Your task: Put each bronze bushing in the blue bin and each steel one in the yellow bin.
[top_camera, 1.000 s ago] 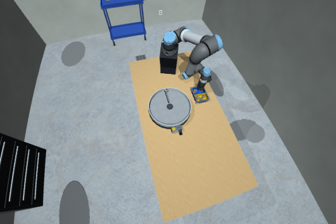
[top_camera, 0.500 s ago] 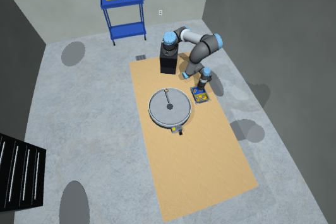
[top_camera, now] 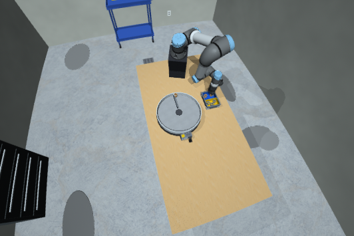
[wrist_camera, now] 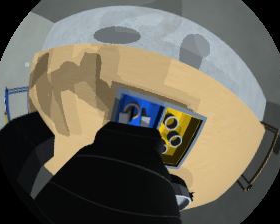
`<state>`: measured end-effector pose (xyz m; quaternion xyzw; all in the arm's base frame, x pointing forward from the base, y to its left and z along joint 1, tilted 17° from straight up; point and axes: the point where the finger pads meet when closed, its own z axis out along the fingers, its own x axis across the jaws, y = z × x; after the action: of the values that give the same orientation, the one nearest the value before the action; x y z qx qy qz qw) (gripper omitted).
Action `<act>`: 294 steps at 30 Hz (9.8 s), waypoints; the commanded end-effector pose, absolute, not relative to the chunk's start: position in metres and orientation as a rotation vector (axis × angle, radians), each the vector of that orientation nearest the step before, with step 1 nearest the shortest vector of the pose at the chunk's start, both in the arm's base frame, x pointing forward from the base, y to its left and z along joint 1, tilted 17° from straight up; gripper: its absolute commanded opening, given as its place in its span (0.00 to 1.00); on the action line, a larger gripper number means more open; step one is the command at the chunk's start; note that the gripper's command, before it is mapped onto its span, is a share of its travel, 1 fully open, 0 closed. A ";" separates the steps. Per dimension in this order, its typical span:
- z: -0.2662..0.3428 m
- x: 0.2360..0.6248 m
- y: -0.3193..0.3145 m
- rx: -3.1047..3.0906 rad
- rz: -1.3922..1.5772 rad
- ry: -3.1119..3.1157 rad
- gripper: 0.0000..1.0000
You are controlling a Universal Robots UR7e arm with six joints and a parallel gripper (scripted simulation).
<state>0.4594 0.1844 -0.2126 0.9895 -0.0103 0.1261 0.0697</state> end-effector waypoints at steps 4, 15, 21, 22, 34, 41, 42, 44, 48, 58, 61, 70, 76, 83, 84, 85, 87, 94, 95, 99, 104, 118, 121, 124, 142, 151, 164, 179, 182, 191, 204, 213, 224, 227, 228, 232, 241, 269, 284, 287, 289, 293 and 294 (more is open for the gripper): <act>-0.209 0.459 0.185 2.978 0.381 -0.031 0.42; -0.209 0.459 0.185 2.978 0.381 -0.031 0.42; -0.206 0.458 0.186 2.978 0.381 -0.031 0.42; -0.206 0.458 0.186 2.978 0.381 -0.031 0.42; -0.203 0.457 0.186 2.978 0.381 -0.031 0.42; -0.154 0.445 0.193 2.978 0.381 -0.031 0.42; -0.154 0.445 0.193 2.978 0.381 -0.031 0.42; -0.144 0.442 0.195 2.978 0.381 -0.031 0.42; -0.125 0.437 0.197 2.978 0.381 -0.031 0.42; -0.105 0.432 0.200 2.978 0.381 -0.031 0.42; -0.107 0.432 0.200 2.978 0.383 -0.031 0.42; -0.107 0.432 0.200 2.978 0.383 -0.031 0.42; -0.107 0.432 0.200 2.978 0.383 -0.031 0.42; -0.107 0.432 0.200 2.978 0.383 -0.031 0.42; -0.107 0.432 0.200 2.978 0.383 -0.031 0.42; -0.107 0.432 0.200 2.978 0.383 -0.031 0.42; -0.107 0.432 0.200 2.978 0.383 -0.031 0.42; -0.107 0.432 0.200 2.978 0.383 -0.031 0.42; -0.107 0.432 0.200 2.978 0.383 -0.031 0.42; -0.107 0.432 0.200 2.978 0.383 -0.031 0.42; -0.107 0.432 0.200 2.978 0.383 -0.031 0.42; -0.107 0.432 0.200 2.978 0.383 -0.031 0.42; -0.107 0.432 0.200 2.978 0.383 -0.031 0.42; -0.107 0.432 0.200 2.978 0.383 -0.031 0.42; -0.104 0.404 0.108 2.978 0.383 -0.031 0.40; -0.103 0.394 0.075 2.978 0.383 -0.031 0.40; -0.101 0.368 -0.008 2.978 0.382 -0.031 0.40; -0.099 0.349 -0.070 2.978 0.382 -0.031 0.40; -0.098 0.343 -0.091 2.978 0.382 -0.031 0.40; -0.096 0.327 -0.143 2.978 0.382 -0.031 0.40; -0.096 0.320 -0.164 2.978 0.381 -0.031 0.40; -0.110 0.324 -0.165 2.977 0.381 -0.031 0.40; -0.124 0.328 -0.168 2.977 0.381 -0.031 0.40; -0.132 0.330 -0.169 2.977 0.380 -0.031 0.40; -0.135 0.330 -0.170 2.977 0.380 -0.031 0.40; -0.138 0.331 -0.170 2.977 0.380 -0.031 0.40; -0.138 0.331 -0.170 2.977 0.380 -0.031 0.40; -0.157 0.336 -0.173 2.977 0.380 -0.031 0.40; -0.164 0.338 -0.174 2.977 0.380 -0.031 0.40; -0.164 0.338 -0.174 2.977 0.380 -0.031 0.00; -0.164 0.338 -0.174 2.977 0.380 -0.031 0.00; -0.164 0.338 -0.174 2.977 0.380 -0.031 0.00; -0.164 0.338 -0.174 2.977 0.380 -0.031 0.00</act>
<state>0.3382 -0.1739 -0.1638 0.9894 -0.0102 0.1268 0.0698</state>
